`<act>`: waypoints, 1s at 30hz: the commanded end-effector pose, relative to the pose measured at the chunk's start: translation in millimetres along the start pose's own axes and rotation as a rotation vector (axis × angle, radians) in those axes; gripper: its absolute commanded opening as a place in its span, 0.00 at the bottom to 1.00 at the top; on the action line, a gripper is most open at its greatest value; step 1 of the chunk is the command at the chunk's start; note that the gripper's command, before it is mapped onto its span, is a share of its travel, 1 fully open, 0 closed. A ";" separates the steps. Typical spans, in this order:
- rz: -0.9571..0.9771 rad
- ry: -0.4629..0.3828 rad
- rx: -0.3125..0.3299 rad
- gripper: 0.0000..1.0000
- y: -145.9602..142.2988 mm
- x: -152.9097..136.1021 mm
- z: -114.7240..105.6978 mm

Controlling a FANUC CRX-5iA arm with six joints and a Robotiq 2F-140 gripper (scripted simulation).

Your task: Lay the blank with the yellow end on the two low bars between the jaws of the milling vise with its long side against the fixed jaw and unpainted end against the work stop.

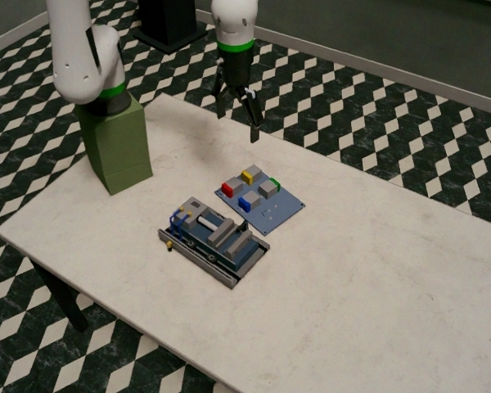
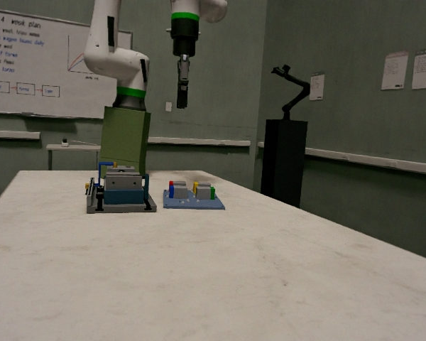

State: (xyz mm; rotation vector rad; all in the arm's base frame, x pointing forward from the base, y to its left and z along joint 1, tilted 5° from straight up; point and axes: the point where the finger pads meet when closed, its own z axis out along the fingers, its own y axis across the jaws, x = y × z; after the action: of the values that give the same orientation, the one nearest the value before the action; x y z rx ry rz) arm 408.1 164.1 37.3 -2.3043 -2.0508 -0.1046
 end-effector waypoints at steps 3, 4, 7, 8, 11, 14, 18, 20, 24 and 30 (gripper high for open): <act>0.000 0.001 -0.001 1.00 0.6 0.3 -0.7; 0.000 0.001 -0.001 1.00 0.6 0.3 -0.7; 0.000 0.001 -0.001 1.00 0.6 0.3 -0.7; 0.000 0.001 -0.001 1.00 0.6 0.3 -0.7; 0.000 0.001 -0.001 1.00 0.6 0.3 -0.7; 0.000 0.001 -0.001 1.00 0.6 0.3 -0.7; 0.000 0.001 -0.001 1.00 0.6 0.3 -0.7; 0.000 0.001 -0.001 1.00 0.6 0.3 -0.7; 0.000 0.001 -0.001 1.00 0.6 0.3 -0.7; 0.000 0.001 -0.001 1.00 0.8 1.4 11.4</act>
State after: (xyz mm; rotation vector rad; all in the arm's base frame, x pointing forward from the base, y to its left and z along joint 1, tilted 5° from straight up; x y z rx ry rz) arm 408.4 165.0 31.1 -2.3042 -2.0516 -0.1041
